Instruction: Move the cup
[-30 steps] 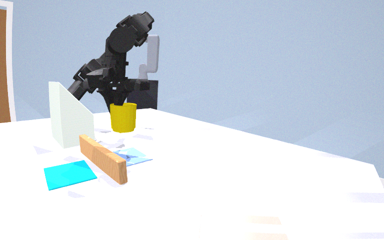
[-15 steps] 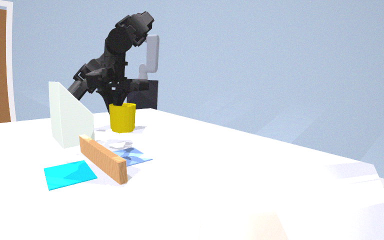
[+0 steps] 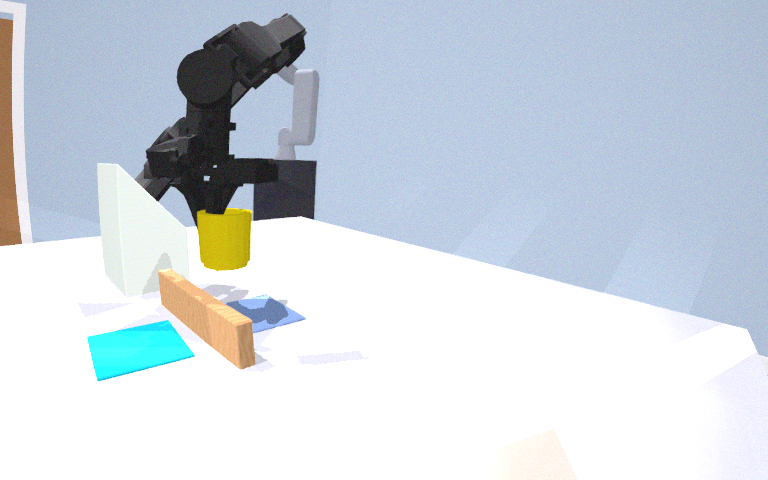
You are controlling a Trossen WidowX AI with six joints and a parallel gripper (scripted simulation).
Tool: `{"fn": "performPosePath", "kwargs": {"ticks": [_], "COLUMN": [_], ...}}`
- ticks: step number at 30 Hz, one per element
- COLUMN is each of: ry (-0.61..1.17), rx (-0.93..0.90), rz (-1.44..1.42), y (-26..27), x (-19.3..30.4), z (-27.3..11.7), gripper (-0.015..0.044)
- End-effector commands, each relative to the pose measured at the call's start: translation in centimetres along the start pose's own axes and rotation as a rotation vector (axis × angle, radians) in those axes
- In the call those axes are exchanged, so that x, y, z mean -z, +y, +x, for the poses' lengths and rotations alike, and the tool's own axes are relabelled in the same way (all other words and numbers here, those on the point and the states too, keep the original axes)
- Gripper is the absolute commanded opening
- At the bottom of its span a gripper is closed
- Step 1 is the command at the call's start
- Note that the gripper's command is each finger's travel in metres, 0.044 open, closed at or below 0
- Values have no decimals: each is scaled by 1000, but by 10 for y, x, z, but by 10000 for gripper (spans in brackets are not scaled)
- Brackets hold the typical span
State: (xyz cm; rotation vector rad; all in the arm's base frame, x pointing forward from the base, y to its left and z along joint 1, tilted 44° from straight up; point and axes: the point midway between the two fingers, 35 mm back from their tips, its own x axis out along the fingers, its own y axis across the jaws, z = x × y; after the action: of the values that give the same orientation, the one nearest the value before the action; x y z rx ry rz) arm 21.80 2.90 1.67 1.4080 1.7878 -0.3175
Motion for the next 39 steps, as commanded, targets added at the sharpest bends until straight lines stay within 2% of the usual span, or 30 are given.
{"fn": "performPosePath", "kwargs": {"ticks": [1, 39], "ry": [-11, -16], "rx": [-2, -2], "rz": [-10, -12], "y": [-2, -32], "x": [-10, -79], "z": [-2, -5], "gripper": [0, 0]}}
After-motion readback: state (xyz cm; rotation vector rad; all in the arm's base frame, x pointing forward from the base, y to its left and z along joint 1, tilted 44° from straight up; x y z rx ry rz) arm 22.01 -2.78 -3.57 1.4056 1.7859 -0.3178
